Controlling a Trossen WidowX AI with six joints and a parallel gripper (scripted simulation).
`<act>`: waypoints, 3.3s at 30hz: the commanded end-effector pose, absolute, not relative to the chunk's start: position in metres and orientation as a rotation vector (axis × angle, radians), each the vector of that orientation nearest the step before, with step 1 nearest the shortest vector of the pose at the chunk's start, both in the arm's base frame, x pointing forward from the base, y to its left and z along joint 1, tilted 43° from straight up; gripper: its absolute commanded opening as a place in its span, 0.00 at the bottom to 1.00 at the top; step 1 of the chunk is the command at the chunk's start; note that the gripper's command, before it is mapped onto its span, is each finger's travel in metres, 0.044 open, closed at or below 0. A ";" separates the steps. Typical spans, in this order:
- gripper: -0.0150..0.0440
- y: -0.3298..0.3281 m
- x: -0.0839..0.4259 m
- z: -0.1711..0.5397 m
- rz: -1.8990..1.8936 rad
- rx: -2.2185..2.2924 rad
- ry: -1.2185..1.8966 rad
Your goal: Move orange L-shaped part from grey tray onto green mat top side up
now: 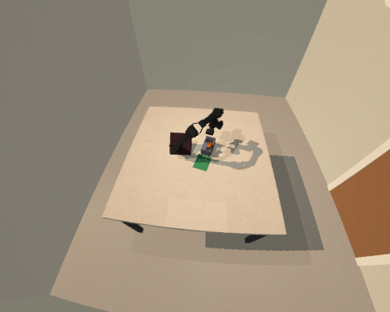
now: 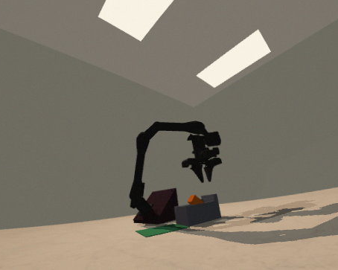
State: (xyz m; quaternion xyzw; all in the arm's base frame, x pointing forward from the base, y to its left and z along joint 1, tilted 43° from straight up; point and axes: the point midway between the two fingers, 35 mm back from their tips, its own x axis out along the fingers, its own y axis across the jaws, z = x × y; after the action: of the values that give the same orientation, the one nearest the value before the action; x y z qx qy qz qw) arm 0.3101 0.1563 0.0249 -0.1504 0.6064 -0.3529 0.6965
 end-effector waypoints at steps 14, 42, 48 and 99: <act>0.56 0.156 0.309 0.024 -0.786 -0.340 1.354; 0.73 0.102 0.296 0.079 0.449 -1.517 1.739; 0.73 0.102 0.296 0.079 0.449 -1.517 1.739; 0.73 0.048 0.297 0.022 0.446 -1.518 1.739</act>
State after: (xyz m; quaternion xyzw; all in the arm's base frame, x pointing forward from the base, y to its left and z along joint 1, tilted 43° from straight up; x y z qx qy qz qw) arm 0.2991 0.0542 0.0260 -0.5944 0.6812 0.1741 0.3903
